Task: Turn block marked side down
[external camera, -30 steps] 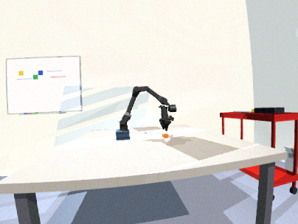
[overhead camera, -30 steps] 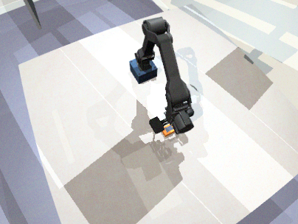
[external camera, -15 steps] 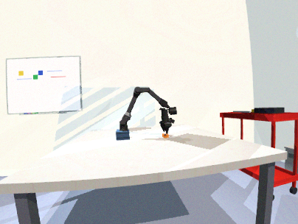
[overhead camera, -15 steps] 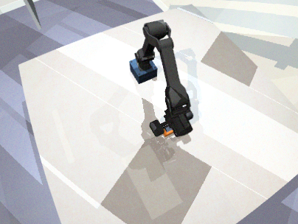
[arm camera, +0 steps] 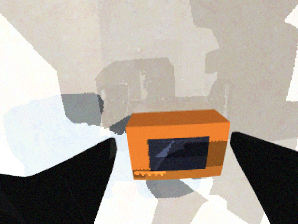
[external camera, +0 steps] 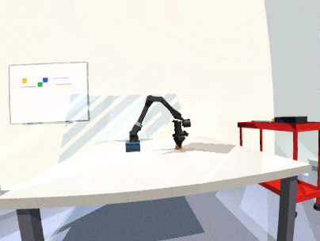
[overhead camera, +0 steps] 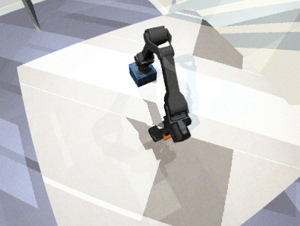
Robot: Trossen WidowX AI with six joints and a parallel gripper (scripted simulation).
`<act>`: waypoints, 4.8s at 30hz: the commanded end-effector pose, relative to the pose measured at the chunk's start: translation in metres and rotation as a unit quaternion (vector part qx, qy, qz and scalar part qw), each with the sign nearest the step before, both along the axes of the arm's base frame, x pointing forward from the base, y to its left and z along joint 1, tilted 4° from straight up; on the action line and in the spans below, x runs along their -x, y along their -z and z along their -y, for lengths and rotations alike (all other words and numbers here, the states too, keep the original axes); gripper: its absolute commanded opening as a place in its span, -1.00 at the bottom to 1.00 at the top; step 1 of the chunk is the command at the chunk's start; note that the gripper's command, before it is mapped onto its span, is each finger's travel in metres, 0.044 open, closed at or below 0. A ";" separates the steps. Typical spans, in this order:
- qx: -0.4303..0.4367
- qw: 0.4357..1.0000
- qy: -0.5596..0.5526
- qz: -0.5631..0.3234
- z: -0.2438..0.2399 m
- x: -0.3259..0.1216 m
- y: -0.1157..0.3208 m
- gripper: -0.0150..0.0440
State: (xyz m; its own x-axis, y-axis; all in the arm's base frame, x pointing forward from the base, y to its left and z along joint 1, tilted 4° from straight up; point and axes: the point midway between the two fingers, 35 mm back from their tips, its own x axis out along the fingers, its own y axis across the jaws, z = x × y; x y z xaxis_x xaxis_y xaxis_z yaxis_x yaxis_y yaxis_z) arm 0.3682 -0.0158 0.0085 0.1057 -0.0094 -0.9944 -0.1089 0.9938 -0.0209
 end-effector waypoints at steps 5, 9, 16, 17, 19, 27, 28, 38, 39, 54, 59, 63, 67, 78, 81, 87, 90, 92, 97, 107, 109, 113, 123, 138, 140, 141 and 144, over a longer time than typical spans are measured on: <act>0.002 1.000 -0.001 -0.005 0.001 0.002 0.004 0.49; 0.002 1.000 -0.001 -0.005 0.001 0.002 0.004 0.40; 0.002 1.000 -0.001 -0.005 0.001 0.002 0.004 0.24; 0.002 1.000 -0.001 -0.005 0.001 0.002 0.004 0.22; 0.002 1.000 -0.001 -0.005 0.001 0.002 0.004 0.17; 0.002 1.000 -0.002 -0.004 0.000 0.003 -0.007 -0.21; 0.002 1.000 -0.002 -0.004 0.000 0.004 -0.015 -0.30; -0.003 1.000 0.000 0.024 0.001 0.003 -0.023 -0.49; -0.004 0.999 0.000 0.032 0.001 0.003 -0.022 -0.49; -0.019 0.988 -0.001 0.153 0.001 0.001 -0.014 -0.49; -0.022 0.981 -0.005 0.193 0.001 0.003 -0.014 -0.49; -0.025 0.974 -0.007 0.225 0.001 0.005 -0.015 -0.49; -0.028 0.966 -0.007 0.256 0.001 0.008 -0.016 -0.49; -0.034 0.949 -0.007 0.312 0.002 0.003 -0.008 -0.49; -0.036 0.943 -0.007 0.331 0.003 -0.001 -0.003 -0.49; -0.040 0.929 -0.008 0.368 0.003 -0.007 0.007 -0.49; -0.042 0.921 -0.008 0.387 0.004 -0.008 0.011 -0.49; -0.043 0.916 -0.009 0.399 0.004 -0.009 0.013 -0.49; -0.045 0.902 -0.010 0.429 0.004 -0.009 0.017 -0.49; -0.050 0.872 -0.015 0.487 0.003 -0.002 0.018 -0.49; -0.051 0.865 -0.016 0.499 0.003 0.001 0.018 -0.49; -0.052 0.852 -0.019 0.521 0.002 0.006 0.015 -0.49; -0.053 0.840 -0.022 0.540 0.002 0.012 0.012 -0.49; -0.053 0.840 -0.022 0.540 0.002 0.012 0.012 -0.22; -0.053 0.840 -0.022 0.540 0.002 0.012 0.012 -0.05; -0.053 0.840 -0.022 0.540 0.002 0.012 0.012 0.04; -0.053 0.840 -0.022 0.540 0.002 0.012 0.012 0.31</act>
